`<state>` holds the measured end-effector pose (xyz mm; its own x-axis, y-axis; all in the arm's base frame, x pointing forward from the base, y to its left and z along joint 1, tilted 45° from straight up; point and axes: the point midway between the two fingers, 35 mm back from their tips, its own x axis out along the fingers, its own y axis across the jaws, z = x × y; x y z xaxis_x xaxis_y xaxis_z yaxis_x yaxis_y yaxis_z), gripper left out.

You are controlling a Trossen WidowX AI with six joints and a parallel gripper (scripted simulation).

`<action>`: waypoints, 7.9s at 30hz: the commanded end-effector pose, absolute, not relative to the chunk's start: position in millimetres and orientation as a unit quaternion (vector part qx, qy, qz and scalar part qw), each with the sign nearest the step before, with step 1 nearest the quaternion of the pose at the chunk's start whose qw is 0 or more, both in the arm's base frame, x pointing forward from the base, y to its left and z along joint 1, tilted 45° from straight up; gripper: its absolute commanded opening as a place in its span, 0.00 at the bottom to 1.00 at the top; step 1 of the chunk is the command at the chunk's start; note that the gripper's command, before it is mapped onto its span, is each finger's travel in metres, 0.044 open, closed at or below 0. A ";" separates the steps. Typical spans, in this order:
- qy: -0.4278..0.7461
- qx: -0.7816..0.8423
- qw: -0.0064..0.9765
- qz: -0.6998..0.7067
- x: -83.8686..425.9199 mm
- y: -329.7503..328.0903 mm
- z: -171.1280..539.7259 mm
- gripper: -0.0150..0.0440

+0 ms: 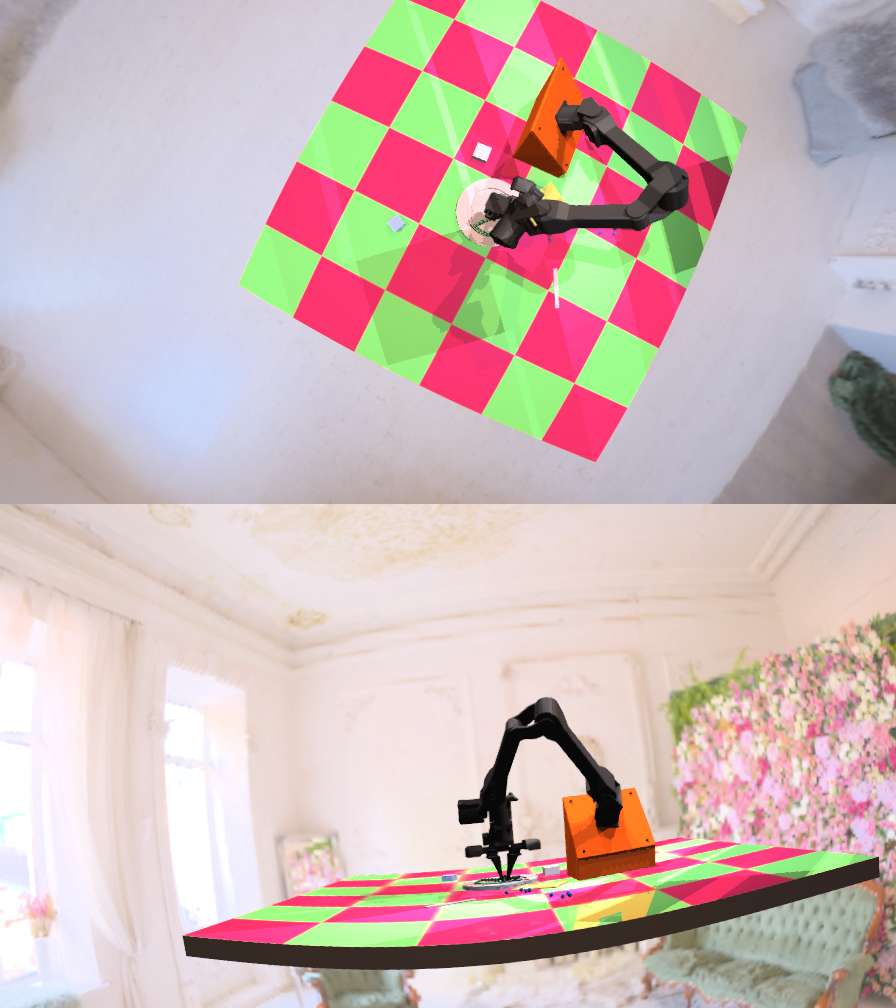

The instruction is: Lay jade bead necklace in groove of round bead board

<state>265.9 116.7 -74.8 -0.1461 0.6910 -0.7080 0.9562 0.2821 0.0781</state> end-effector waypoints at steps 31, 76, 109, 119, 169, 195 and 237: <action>0.730 0.564 0.329 -0.201 266.2 115.4 -73.3 0.25; 0.731 0.565 0.325 -0.203 251.4 121.9 -69.4 0.25; 0.731 0.565 0.325 -0.203 251.4 121.9 -69.4 0.25; 0.731 0.565 0.325 -0.203 251.4 121.9 -69.4 0.25; 0.731 0.565 0.325 -0.203 251.4 121.9 -69.4 0.25; 0.730 0.565 0.325 -0.205 252.7 112.6 -63.3 1.00; 0.718 0.583 0.297 -0.239 264.1 94.7 -52.5 0.46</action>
